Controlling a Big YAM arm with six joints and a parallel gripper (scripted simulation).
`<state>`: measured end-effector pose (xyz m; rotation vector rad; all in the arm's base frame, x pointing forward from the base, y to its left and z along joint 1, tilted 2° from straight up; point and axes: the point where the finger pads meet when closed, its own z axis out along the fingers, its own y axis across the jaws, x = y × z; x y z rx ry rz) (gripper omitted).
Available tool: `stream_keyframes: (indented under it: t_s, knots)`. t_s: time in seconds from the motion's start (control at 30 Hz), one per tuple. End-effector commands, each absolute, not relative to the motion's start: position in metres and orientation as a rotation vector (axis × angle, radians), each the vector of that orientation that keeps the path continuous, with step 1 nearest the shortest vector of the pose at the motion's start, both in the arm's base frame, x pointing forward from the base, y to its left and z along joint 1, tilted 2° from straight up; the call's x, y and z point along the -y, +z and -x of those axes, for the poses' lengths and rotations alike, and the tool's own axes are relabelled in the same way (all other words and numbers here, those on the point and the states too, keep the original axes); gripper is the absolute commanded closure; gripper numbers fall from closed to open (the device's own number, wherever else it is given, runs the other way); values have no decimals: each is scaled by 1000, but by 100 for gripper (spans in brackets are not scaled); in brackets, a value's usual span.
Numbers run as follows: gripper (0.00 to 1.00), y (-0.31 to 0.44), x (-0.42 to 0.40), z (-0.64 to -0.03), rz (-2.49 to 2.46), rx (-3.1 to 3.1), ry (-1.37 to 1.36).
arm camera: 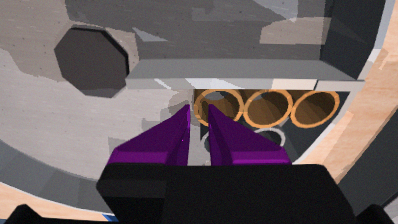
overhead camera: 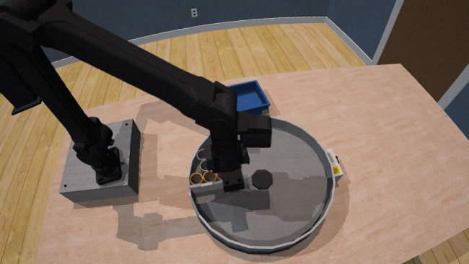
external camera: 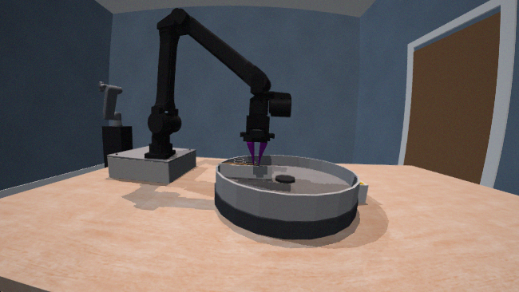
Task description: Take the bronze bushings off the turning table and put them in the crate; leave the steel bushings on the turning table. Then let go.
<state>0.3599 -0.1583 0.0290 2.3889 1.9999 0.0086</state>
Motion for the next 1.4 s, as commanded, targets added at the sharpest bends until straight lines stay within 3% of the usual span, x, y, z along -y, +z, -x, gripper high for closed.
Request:
stream_keyframes:
  t_s: [0.0,0.83,1.37]
  knots:
    - [86,49,165,-371,-2352,-1975,38]
    - [86,49,165,-371,-2352,-1975,38]
    - [86,11,161,-362,-2379,-1997,12]
